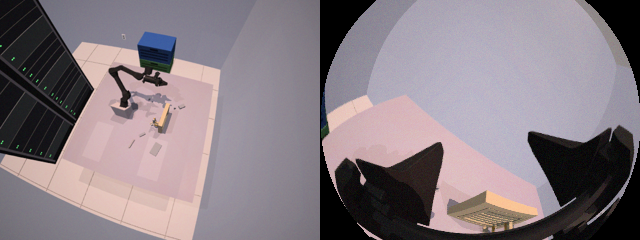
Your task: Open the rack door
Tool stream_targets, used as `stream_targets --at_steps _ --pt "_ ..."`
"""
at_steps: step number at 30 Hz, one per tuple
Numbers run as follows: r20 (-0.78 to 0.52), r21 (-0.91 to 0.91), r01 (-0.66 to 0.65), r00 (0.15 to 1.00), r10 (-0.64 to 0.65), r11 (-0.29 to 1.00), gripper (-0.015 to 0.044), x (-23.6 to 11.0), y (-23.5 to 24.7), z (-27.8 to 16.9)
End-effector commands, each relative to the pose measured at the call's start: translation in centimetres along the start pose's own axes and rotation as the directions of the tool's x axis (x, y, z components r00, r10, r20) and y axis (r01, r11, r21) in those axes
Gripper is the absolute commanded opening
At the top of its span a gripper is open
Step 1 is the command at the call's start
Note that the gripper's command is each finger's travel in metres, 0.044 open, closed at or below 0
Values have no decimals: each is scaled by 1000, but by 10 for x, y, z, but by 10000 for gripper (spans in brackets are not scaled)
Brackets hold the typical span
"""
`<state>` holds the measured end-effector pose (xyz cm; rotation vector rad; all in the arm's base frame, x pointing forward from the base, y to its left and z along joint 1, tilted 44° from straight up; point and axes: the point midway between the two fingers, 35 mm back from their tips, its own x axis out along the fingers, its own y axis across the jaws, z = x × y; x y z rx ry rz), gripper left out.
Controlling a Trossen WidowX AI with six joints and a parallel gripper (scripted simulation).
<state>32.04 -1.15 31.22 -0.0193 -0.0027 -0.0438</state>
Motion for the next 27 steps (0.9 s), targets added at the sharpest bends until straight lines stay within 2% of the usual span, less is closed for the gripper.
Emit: stream_targets --at_steps 1,5,15,27 --pt "-4 -2 0 1000 0 1000 374 1 0 -1" --pt "-82 -37 5 997 -8 999 283 12 -7 -13" --pt "-325 -92 -20 946 -11 996 283 37 -28 -56" --pt "-588 -72 -78 808 21 994 283 52 -55 -111"
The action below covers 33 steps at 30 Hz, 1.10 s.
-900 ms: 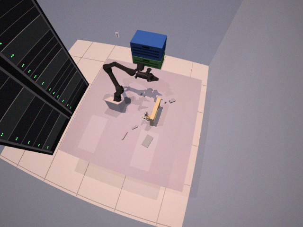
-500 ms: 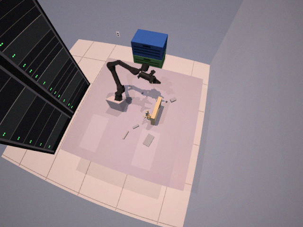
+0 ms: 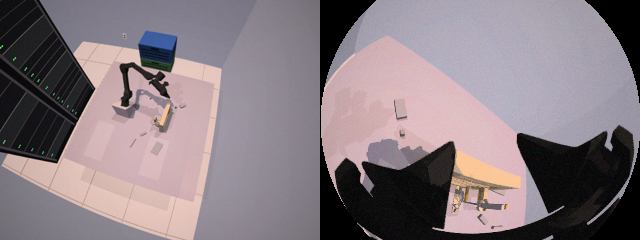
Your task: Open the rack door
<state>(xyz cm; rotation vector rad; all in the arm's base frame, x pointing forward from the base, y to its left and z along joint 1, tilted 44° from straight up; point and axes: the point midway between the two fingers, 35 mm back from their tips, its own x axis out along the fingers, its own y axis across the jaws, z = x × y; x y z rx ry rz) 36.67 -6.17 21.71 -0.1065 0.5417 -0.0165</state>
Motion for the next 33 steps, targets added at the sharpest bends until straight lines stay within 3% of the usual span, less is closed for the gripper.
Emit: stream_targets --at_steps 1,18,33 --pt "-107 4 -33 994 33 999 283 14 -9 -16" --pt "-434 133 -166 877 207 977 283 43 -38 -81" --pt "-572 359 -255 700 427 898 283 49 -57 -133"
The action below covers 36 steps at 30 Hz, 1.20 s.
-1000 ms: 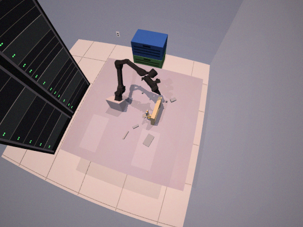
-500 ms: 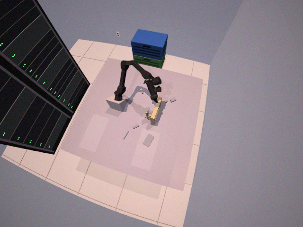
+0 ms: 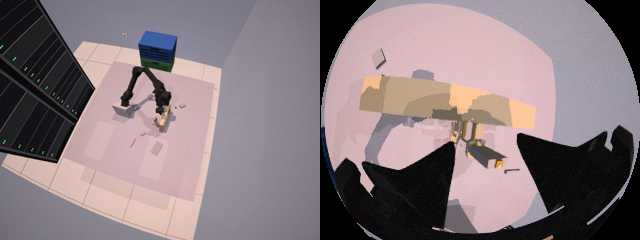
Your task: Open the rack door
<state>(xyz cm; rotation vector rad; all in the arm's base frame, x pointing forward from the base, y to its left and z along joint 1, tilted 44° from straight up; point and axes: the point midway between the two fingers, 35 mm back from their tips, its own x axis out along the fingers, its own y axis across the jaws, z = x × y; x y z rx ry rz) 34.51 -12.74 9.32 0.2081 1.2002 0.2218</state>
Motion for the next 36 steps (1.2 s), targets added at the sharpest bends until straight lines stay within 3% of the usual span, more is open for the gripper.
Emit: stream_targets --at_steps 1,20,36 --pt "-55 50 -75 995 78 996 283 5 -10 -10" --pt "-145 317 -361 895 421 877 283 18 -41 -49" --pt "-144 326 -370 890 432 870 283 32 -37 -51"
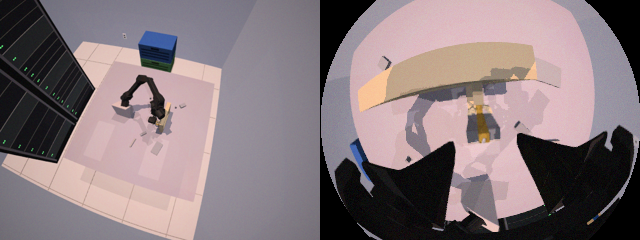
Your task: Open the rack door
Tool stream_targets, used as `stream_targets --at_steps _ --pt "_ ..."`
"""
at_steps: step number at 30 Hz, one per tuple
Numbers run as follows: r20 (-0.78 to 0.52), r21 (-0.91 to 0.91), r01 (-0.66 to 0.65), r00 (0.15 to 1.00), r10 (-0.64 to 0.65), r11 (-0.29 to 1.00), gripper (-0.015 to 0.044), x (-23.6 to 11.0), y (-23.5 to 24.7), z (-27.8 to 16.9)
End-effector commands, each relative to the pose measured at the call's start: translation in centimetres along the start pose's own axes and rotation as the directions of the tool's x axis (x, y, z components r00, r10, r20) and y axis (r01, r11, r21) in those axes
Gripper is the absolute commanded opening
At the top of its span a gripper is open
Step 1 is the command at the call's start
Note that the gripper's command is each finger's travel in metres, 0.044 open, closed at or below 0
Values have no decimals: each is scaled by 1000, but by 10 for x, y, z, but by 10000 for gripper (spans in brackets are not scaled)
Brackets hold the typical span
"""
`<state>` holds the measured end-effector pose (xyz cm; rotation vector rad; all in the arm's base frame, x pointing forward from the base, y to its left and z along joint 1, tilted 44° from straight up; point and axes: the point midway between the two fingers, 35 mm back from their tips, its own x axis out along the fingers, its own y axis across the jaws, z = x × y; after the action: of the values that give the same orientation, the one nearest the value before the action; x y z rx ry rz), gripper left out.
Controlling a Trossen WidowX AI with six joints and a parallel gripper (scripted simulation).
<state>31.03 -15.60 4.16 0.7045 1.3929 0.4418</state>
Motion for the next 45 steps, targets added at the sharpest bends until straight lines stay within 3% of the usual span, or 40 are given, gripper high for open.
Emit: stream_targets --at_steps 1,35,43,45 --pt "0 7 -7 1000 7 1000 283 9 0 0" --pt "0 7 -10 1000 10 1000 283 61 2 -2" --pt "0 7 -10 1000 10 1000 73 61 2 -2" --pt "0 7 -10 1000 10 1000 60 61 2 -2"
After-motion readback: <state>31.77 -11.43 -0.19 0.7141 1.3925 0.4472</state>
